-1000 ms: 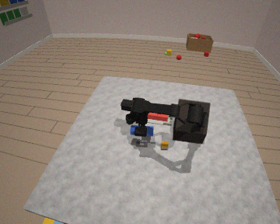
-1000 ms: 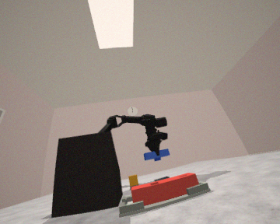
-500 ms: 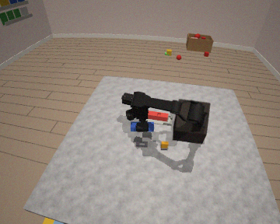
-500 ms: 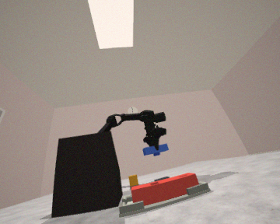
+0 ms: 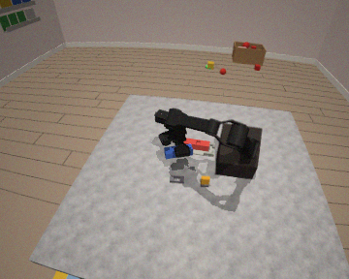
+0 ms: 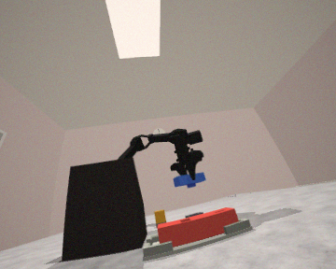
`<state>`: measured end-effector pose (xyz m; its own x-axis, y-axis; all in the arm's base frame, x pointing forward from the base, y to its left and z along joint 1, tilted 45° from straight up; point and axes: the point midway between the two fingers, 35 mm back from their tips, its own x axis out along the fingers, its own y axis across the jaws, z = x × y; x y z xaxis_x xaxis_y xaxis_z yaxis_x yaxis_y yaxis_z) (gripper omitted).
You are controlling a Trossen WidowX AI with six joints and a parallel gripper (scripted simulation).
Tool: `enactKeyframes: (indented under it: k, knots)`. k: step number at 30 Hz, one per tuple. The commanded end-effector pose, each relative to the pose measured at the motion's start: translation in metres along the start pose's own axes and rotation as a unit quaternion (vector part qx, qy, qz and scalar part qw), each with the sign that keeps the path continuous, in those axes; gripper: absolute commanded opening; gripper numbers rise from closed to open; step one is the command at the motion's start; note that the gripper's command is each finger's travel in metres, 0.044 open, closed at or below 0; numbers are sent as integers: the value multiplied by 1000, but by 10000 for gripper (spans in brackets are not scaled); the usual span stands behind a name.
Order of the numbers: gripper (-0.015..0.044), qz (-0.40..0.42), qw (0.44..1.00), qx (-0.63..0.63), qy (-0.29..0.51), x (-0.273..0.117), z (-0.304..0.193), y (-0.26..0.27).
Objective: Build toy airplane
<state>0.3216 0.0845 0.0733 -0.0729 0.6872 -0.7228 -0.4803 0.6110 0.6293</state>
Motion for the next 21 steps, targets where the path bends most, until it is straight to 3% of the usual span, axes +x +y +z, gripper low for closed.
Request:
enactKeyframes:
  k: [1, 21]
  knots:
    - [0, -1, 1000, -25, 4, 3, -7, -11]
    - [0, -6, 982, -186, 8, 13, -42, -66]
